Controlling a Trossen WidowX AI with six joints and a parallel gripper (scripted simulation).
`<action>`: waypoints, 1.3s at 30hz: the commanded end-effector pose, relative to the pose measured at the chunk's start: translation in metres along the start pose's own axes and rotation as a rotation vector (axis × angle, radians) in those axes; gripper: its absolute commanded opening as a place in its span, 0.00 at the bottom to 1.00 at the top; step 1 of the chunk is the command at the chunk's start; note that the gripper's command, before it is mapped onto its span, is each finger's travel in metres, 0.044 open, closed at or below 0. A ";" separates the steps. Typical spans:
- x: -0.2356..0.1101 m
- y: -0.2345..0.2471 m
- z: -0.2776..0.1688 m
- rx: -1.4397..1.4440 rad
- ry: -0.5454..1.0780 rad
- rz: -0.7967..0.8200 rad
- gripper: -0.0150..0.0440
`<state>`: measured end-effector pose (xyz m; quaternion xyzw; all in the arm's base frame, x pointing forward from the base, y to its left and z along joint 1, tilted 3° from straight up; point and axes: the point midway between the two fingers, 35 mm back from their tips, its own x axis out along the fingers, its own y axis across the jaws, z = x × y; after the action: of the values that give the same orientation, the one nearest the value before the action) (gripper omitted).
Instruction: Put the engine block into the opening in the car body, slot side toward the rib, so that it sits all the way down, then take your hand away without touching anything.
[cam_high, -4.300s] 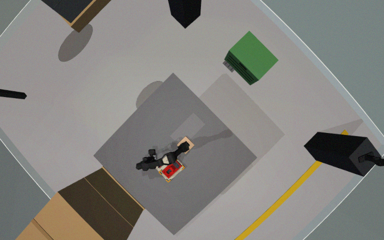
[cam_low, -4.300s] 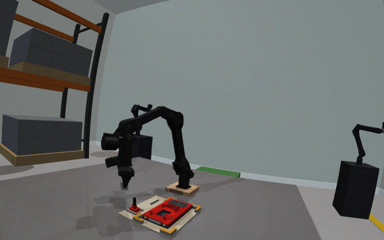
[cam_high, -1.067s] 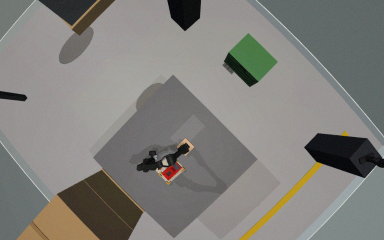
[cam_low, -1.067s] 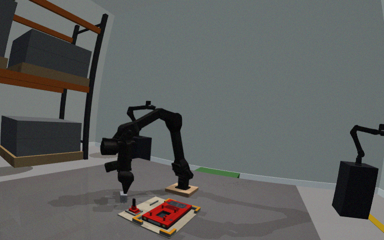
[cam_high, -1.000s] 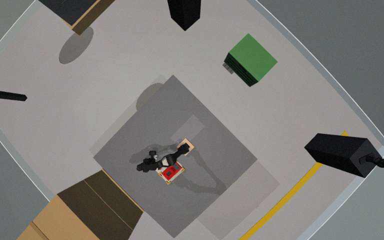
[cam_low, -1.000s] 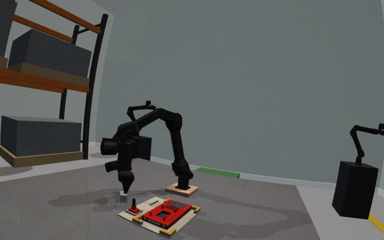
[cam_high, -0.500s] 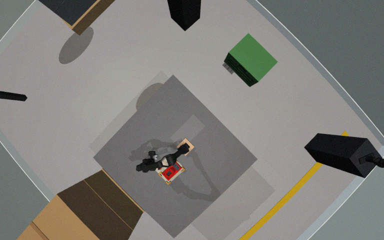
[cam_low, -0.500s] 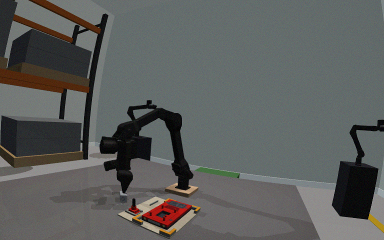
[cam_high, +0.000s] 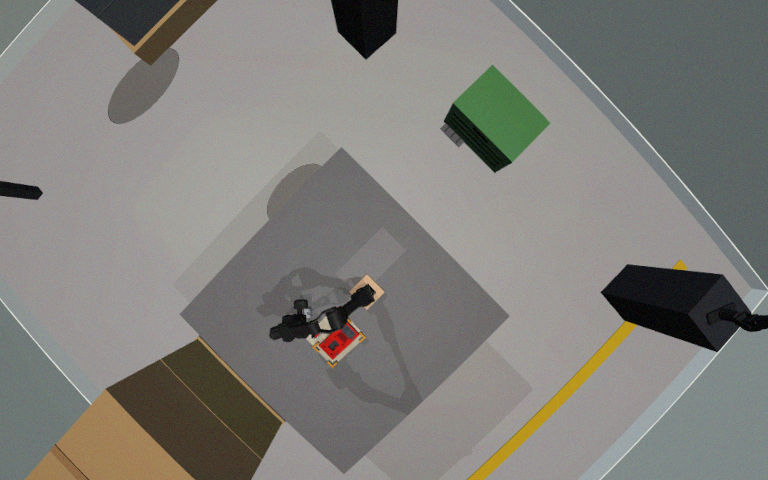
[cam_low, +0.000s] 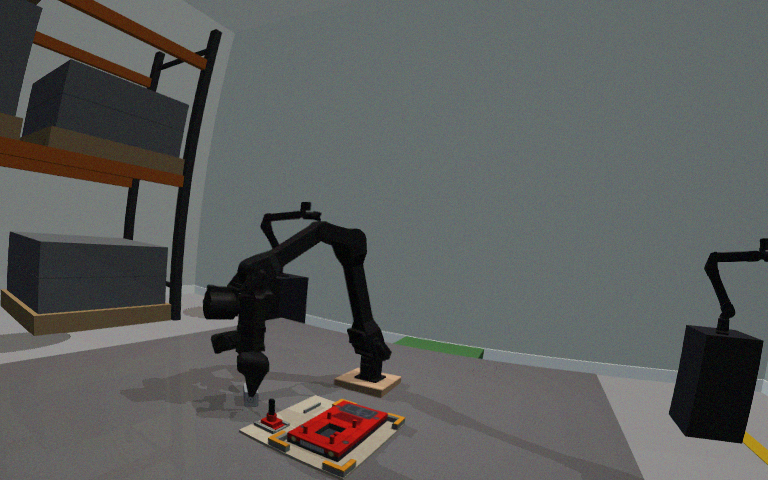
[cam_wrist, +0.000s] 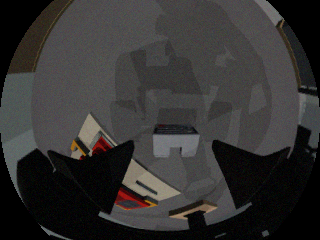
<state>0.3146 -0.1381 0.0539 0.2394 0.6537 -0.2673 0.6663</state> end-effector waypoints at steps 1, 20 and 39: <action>0.010 -0.001 -0.002 0.001 0.006 -0.005 1.00; 0.023 -0.001 -0.003 0.000 0.006 -0.005 0.63; -0.006 0.001 0.003 0.000 0.006 -0.005 0.25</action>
<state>0.3121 -0.1375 0.0450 0.2392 0.6619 -0.2677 0.6581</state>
